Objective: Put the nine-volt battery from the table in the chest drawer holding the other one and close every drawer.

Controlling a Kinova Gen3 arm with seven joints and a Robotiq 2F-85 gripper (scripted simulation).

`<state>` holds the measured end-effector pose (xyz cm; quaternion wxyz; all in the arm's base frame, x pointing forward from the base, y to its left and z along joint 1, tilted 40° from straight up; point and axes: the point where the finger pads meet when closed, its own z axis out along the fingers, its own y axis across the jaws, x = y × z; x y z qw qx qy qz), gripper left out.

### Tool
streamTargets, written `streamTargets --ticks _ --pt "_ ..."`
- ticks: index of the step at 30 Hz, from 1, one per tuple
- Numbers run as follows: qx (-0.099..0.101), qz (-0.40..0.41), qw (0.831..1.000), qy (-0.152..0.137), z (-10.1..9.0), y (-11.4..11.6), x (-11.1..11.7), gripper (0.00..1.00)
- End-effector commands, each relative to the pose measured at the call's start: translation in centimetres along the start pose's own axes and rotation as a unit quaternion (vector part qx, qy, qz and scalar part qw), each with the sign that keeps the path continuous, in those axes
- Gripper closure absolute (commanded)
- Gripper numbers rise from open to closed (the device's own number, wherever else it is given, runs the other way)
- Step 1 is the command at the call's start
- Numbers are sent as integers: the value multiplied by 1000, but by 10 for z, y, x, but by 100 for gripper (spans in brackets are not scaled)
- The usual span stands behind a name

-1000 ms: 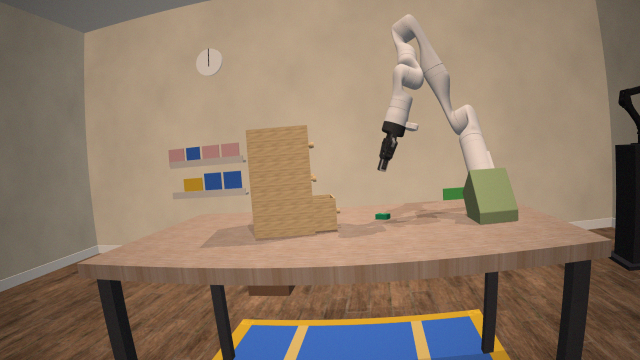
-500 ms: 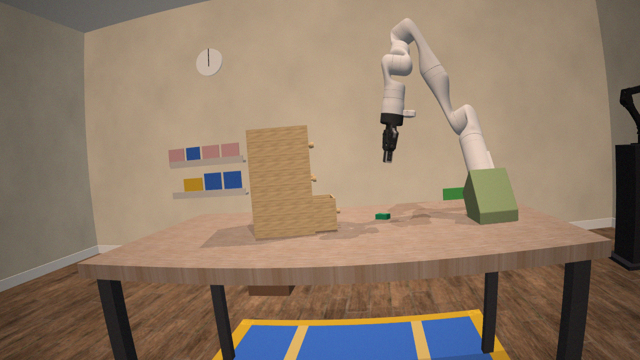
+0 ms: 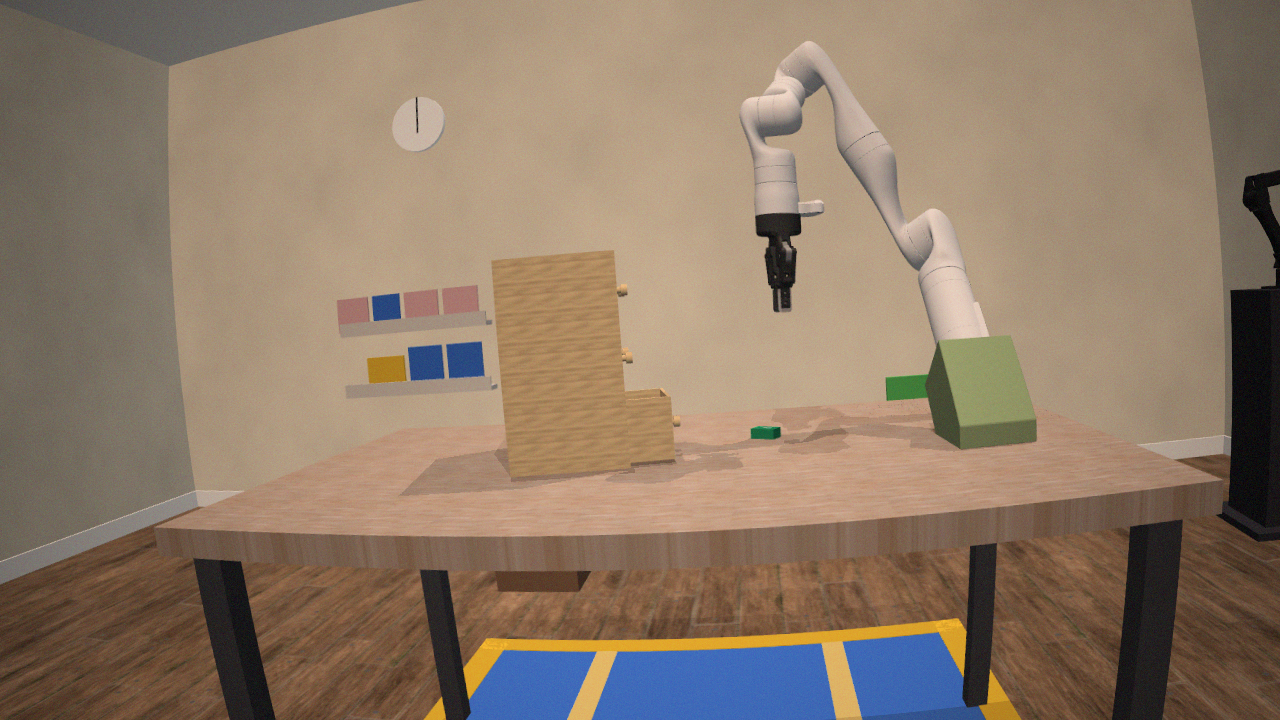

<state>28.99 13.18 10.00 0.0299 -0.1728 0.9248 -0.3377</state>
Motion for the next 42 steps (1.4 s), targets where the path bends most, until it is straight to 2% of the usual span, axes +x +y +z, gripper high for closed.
streamTargets --ticks 1,8,33,34,42 --pt "2 -5 1000 11 -3 -1 2 67" --pt "-4 -5 1000 15 -5 2 1 67" --pt "-3 -5 1000 16 -5 2 2 67" --pt "-3 -5 1000 16 -5 2 2 0" --pt "-3 -5 1000 16 -5 2 2 0"
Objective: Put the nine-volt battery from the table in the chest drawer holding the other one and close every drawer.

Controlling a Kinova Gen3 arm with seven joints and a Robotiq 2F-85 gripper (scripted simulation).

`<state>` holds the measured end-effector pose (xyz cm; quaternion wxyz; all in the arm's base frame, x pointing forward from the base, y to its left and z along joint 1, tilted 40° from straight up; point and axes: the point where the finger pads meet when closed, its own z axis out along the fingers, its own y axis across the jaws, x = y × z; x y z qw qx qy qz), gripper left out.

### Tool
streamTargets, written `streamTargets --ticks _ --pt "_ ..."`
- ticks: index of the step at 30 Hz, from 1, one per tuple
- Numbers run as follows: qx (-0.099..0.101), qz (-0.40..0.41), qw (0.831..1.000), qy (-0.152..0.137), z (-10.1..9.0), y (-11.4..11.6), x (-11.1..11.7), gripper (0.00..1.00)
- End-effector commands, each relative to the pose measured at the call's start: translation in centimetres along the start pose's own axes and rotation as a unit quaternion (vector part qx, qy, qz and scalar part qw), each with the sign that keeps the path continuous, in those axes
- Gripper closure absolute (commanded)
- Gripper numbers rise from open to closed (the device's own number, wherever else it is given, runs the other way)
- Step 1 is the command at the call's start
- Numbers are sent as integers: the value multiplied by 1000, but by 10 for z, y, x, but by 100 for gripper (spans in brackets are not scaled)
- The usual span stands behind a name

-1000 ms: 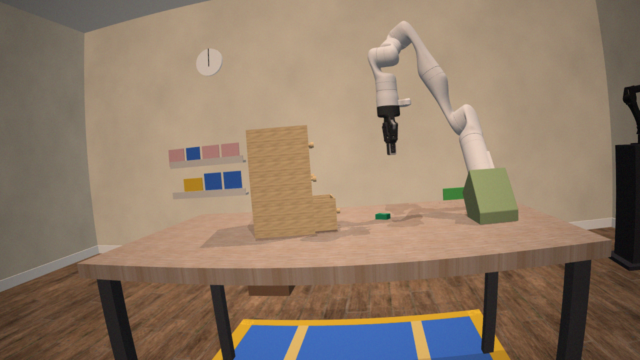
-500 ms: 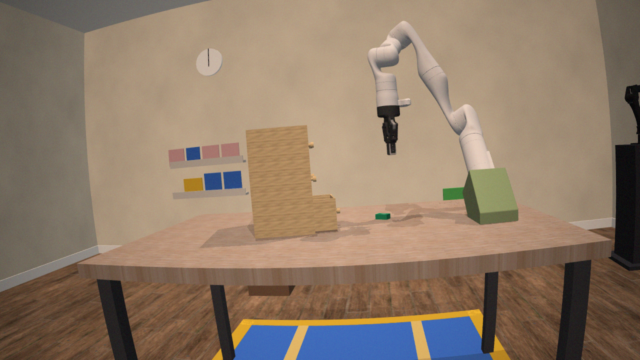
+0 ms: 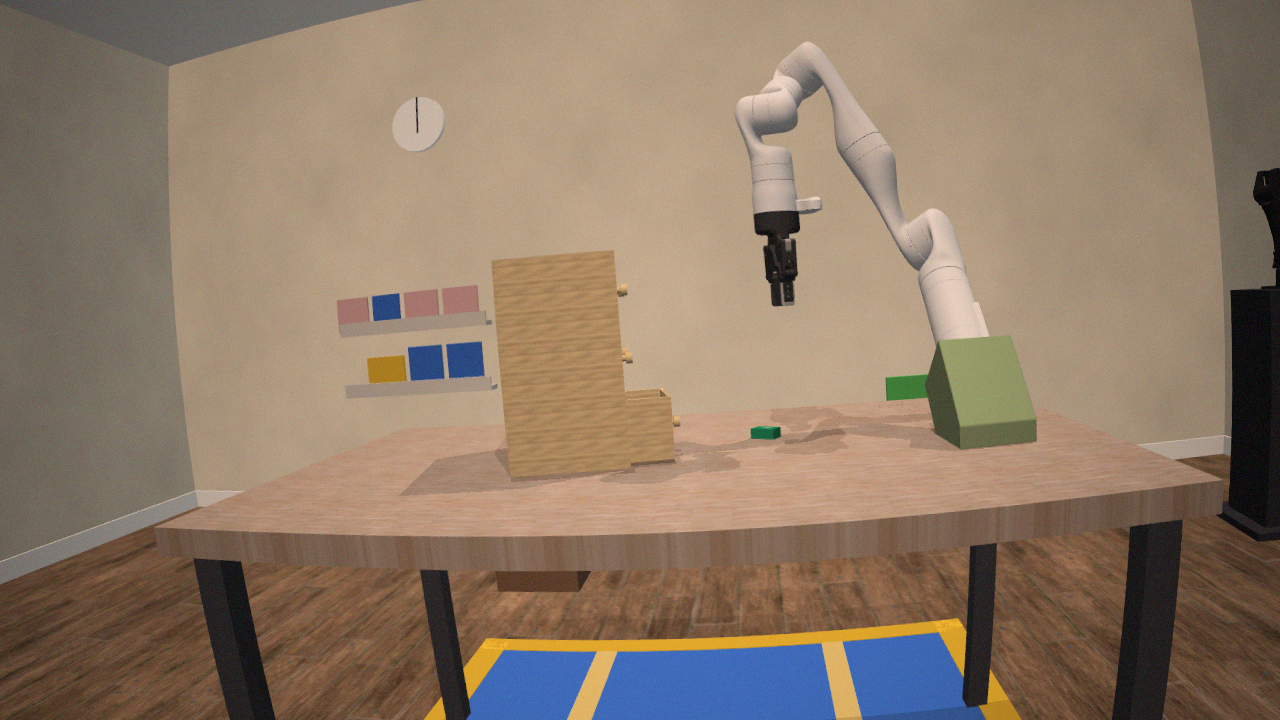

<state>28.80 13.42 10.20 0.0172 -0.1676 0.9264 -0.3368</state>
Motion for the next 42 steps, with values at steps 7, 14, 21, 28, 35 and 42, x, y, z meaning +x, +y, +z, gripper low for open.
streamTargets --ticks 7,14,21,28,35,42 --pt "0 -6 1000 3 -1 1 1 0" --pt "2 -5 1000 4 -4 -1 1 0" --pt "3 -5 1000 5 -34 -2 2 0" --pt "3 -5 1000 5 -53 -2 2 0" --pt "-1 -6 1000 2 -53 2 -1 0" --pt "0 -6 1000 3 -53 6 -13 0"
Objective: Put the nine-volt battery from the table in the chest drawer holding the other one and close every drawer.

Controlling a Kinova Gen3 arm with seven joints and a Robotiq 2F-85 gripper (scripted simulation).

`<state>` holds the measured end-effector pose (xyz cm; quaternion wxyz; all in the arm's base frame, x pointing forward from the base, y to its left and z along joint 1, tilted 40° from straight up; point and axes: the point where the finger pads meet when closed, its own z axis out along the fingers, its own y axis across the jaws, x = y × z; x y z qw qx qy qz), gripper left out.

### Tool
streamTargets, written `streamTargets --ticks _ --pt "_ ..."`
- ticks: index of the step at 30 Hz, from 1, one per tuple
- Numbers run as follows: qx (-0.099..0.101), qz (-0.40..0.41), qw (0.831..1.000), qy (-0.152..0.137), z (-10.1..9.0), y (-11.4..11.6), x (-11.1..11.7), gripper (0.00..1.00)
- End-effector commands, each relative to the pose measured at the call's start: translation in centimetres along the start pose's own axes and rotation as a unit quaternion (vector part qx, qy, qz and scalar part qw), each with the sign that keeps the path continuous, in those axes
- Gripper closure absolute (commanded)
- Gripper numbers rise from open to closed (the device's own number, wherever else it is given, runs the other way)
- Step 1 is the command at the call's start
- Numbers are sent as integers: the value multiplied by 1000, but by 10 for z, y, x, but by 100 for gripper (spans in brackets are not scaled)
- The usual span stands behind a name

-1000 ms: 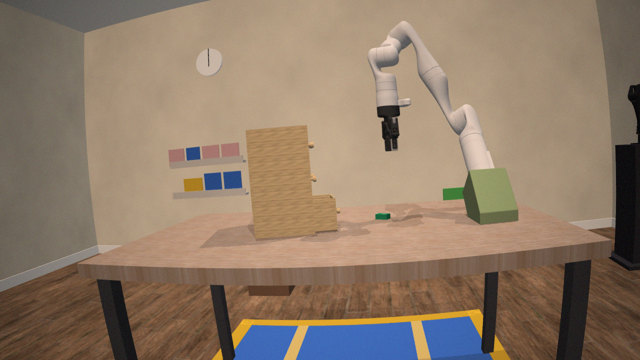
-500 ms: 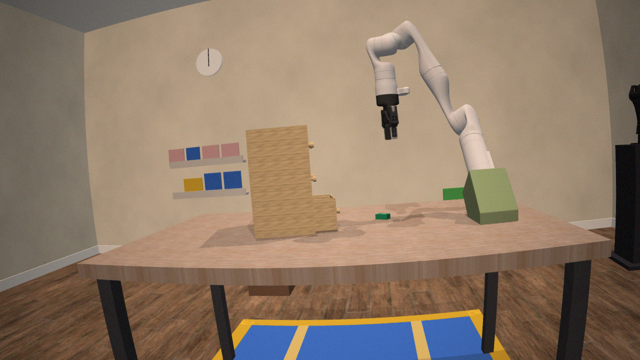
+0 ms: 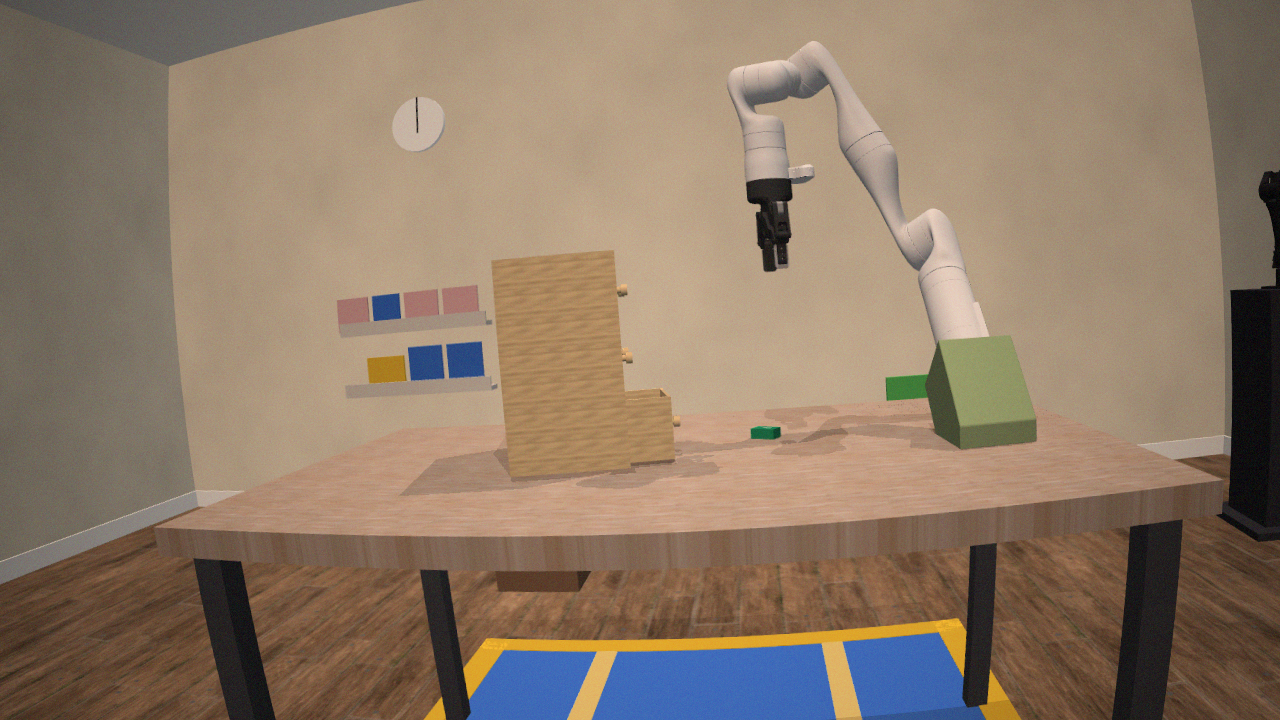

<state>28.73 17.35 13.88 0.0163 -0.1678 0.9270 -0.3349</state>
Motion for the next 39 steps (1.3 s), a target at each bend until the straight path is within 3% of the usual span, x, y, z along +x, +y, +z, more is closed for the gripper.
streamTargets --ticks 1,14,39 --pt "3 -6 1000 3 0 2 -8 0" --pt "3 -6 1000 3 0 19 -62 0" --pt "2 -8 1000 2 1 21 -69 0"
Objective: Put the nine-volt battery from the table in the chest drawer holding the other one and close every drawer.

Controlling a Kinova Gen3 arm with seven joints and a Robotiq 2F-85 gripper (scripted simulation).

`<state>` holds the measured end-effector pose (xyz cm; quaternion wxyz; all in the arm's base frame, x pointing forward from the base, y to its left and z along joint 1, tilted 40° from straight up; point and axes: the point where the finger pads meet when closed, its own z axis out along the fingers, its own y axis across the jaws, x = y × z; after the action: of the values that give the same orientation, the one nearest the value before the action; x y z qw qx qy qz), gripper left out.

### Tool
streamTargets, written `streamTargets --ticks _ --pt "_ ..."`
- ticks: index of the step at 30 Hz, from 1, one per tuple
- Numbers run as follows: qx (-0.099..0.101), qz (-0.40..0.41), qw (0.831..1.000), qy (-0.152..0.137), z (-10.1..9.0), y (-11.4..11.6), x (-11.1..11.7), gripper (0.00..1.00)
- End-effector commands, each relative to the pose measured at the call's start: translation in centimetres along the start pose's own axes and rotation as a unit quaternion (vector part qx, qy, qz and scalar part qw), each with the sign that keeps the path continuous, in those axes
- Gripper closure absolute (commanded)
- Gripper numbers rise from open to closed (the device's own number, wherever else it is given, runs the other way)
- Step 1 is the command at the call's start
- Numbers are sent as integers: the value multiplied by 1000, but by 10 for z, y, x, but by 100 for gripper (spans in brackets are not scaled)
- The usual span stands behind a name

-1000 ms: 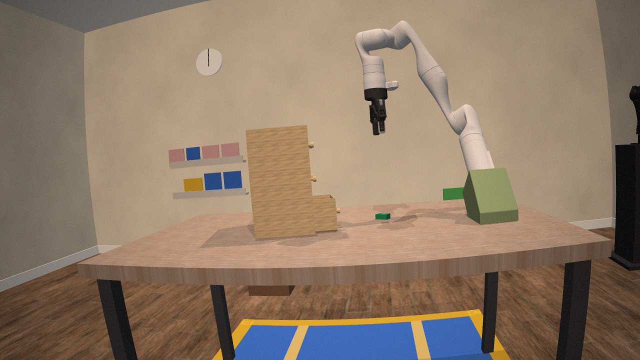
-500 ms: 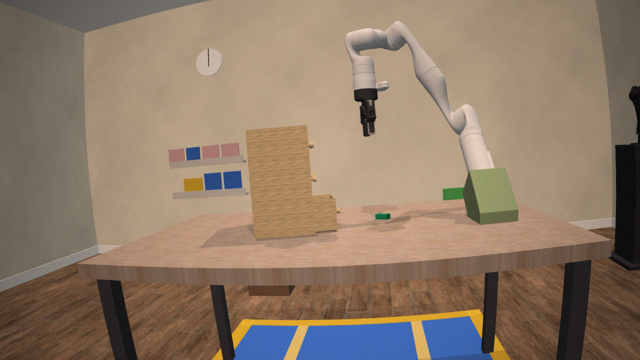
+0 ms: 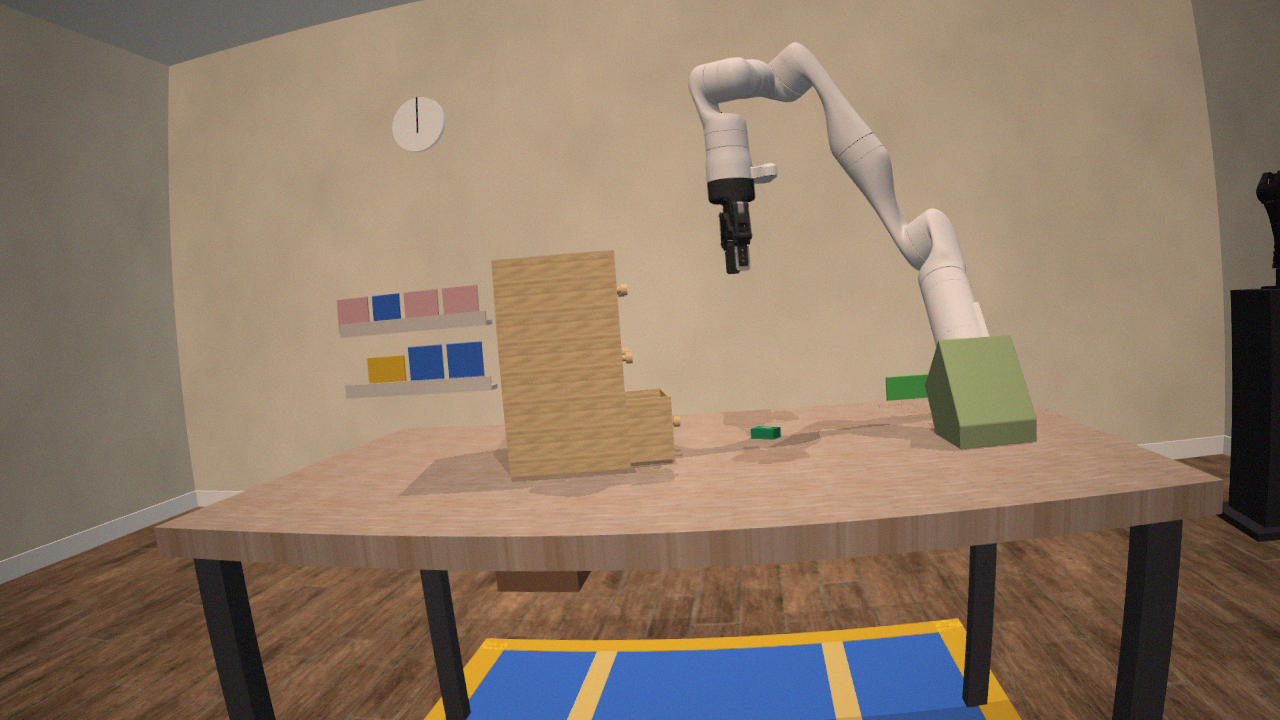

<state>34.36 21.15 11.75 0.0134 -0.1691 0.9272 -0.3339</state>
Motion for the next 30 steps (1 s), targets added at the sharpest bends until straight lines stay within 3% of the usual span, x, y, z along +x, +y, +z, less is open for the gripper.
streamTargets --ticks 1,30 --pt "4 -7 1000 0 0 -3 -2 0" --pt "4 -43 999 0 2 -3 -4 0"
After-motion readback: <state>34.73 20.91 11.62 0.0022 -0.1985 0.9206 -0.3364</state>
